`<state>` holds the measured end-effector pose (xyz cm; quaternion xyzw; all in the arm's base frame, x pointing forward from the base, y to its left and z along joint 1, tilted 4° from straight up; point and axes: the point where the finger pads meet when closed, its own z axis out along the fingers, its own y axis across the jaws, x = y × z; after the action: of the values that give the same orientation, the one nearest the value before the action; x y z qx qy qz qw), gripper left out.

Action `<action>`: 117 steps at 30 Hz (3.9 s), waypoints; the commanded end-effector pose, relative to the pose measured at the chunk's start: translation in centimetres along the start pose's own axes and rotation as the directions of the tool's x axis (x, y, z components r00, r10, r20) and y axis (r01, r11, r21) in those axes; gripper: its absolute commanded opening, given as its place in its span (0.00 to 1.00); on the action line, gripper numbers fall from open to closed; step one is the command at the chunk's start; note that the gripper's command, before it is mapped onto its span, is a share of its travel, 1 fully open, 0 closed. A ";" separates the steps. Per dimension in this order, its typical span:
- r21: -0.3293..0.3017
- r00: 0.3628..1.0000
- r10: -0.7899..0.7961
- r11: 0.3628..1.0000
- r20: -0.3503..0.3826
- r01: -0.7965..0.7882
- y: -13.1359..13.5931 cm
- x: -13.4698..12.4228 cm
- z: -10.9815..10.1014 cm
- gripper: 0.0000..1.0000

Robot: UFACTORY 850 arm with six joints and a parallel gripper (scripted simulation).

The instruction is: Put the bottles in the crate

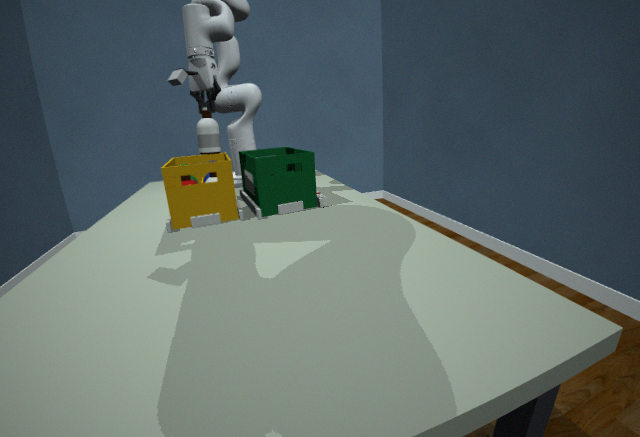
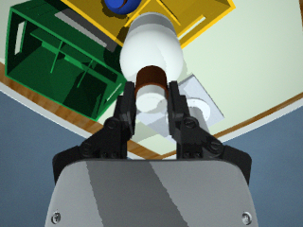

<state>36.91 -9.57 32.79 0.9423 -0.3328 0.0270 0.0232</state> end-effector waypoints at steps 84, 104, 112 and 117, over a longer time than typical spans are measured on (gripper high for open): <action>0.001 1.000 0.000 1.000 -0.001 0.000 -11.1 -9.3 -0.1 0.00; 0.001 1.000 0.000 1.000 -0.001 0.000 -11.0 -9.3 -0.1 0.00; 0.001 1.000 0.000 1.000 -0.001 0.000 -10.9 -9.3 -0.1 0.00; 0.001 1.000 0.000 1.000 -0.001 0.000 -10.9 -9.3 -0.1 0.00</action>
<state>36.49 4.74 31.89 0.9424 -0.3327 0.0269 0.0233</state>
